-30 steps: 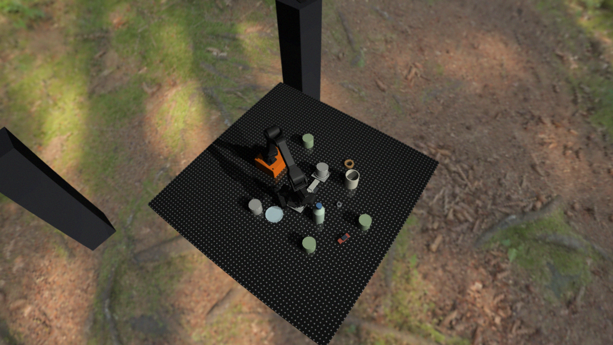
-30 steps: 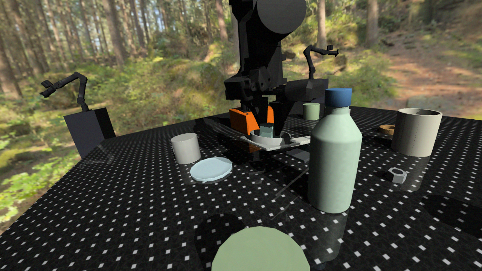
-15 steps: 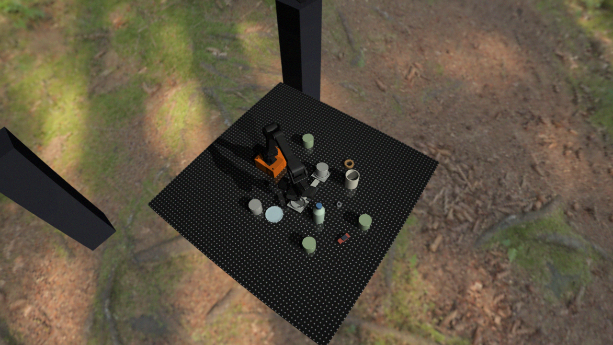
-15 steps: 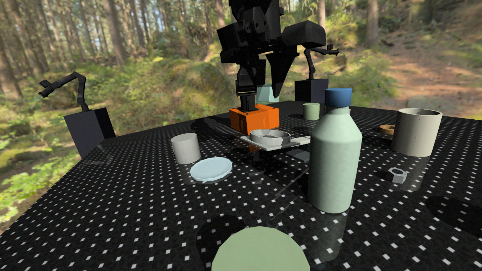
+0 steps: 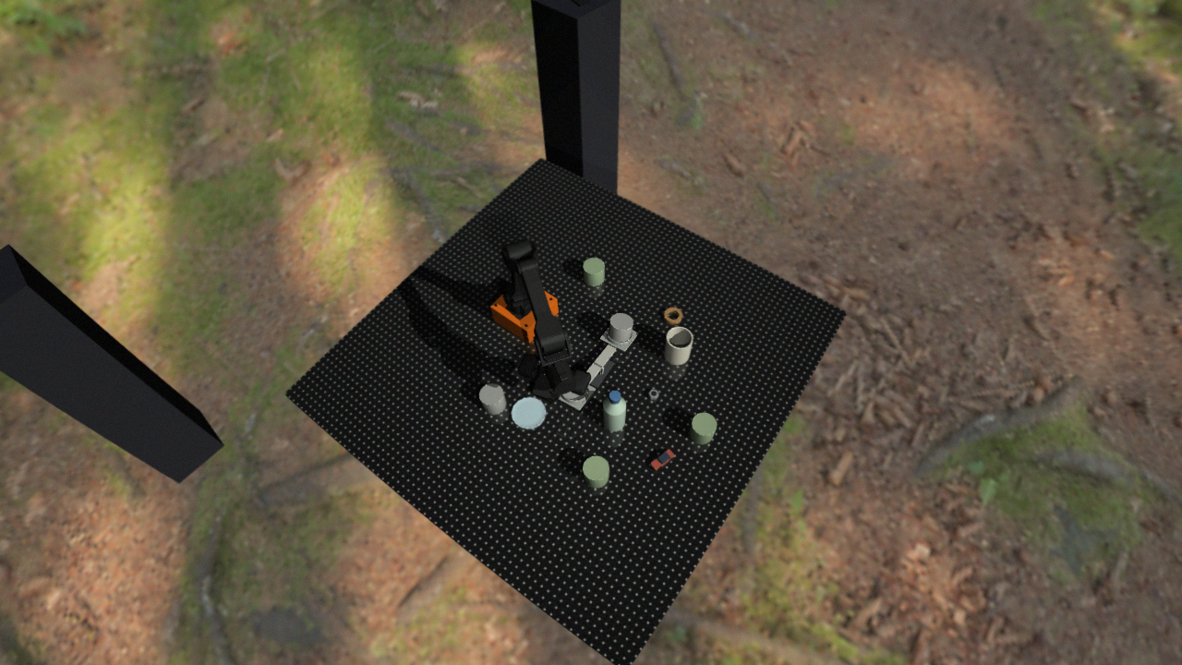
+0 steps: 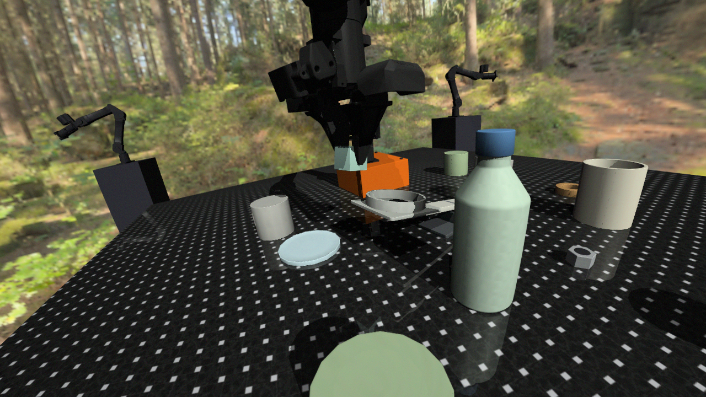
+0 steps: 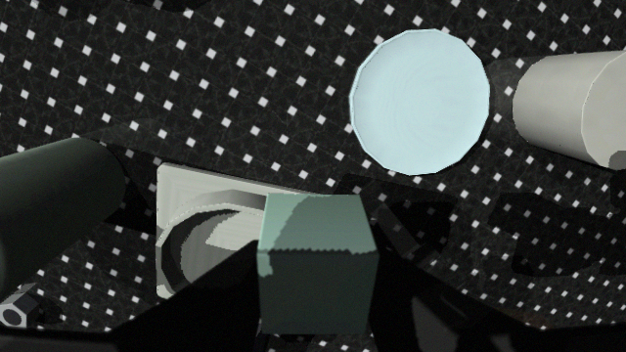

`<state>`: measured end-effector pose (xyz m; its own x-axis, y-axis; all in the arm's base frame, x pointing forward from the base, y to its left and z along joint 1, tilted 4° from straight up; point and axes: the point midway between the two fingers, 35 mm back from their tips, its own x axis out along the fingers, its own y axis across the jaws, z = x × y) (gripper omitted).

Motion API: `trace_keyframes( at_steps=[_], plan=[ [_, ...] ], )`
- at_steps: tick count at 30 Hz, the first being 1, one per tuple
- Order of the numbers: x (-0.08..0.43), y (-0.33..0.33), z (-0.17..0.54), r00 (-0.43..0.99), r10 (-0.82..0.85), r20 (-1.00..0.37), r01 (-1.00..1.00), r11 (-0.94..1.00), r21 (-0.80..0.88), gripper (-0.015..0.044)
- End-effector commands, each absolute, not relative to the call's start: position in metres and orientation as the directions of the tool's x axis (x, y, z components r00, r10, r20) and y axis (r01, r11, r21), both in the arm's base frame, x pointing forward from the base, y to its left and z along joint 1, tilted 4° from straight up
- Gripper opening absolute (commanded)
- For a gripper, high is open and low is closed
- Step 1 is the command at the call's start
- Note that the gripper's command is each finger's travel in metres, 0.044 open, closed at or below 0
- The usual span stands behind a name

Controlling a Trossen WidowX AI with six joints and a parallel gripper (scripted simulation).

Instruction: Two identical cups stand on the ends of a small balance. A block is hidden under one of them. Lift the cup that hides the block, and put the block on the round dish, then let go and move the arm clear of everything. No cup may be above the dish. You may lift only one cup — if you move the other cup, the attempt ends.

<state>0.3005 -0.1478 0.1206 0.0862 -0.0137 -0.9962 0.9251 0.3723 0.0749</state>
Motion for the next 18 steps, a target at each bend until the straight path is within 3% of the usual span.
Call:
trace_keyframes(
  at_steps=[1, 9, 18],
  plan=[
    [0.285, -0.173, 0.098, 0.086, -0.011, -0.996, 0.923, 0.376, 0.076, 0.0000],
    [0.246, -0.216, 0.055, 0.084, -0.014, -0.996, 0.924, 0.376, 0.073, 0.0000],
    [0.247, -0.217, 0.032, 0.084, -0.014, -0.996, 0.924, 0.376, 0.073, 0.0000]
  ],
)
